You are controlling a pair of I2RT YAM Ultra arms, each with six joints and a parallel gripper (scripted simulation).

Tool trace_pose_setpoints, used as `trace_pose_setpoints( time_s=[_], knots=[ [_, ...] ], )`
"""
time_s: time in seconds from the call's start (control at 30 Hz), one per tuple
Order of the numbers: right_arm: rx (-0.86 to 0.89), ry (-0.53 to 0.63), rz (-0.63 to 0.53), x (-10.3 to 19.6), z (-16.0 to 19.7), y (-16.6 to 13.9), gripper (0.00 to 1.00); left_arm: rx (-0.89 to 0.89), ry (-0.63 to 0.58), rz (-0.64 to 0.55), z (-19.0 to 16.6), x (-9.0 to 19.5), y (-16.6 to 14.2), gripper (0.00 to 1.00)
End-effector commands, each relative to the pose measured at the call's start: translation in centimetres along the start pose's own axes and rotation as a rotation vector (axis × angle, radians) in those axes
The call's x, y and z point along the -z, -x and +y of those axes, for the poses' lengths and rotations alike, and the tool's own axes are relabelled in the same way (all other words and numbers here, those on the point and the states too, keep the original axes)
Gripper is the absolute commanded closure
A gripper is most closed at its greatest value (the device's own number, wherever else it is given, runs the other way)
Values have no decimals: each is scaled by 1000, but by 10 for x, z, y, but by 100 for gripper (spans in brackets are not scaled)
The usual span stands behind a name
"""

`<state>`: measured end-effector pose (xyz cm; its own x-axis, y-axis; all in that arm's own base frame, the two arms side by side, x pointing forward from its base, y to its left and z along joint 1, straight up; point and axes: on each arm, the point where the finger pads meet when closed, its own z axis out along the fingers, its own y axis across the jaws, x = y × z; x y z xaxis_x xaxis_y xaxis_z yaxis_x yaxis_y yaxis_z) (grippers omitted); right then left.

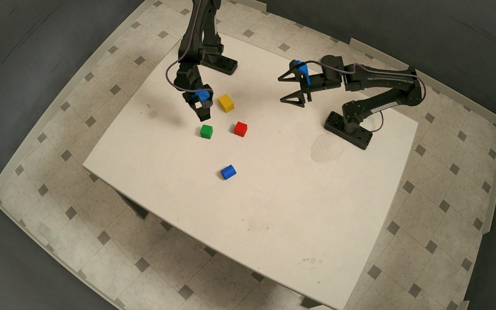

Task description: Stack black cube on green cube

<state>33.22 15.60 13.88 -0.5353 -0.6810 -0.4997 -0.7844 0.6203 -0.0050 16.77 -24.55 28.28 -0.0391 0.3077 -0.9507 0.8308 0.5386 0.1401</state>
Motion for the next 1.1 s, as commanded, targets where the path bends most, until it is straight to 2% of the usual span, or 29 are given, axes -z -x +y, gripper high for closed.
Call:
trace_pose_setpoints(
  time_s=[0.0, 1.07],
  knots=[
    [2, 14, -14, -7, -1, 2, 65, 1, 3, -24, 1, 0, 6, 0],
    [1, 12, -14, -61, -2, -35, 65, 1, 3, -24, 1, 0, 6, 0]
  ],
)
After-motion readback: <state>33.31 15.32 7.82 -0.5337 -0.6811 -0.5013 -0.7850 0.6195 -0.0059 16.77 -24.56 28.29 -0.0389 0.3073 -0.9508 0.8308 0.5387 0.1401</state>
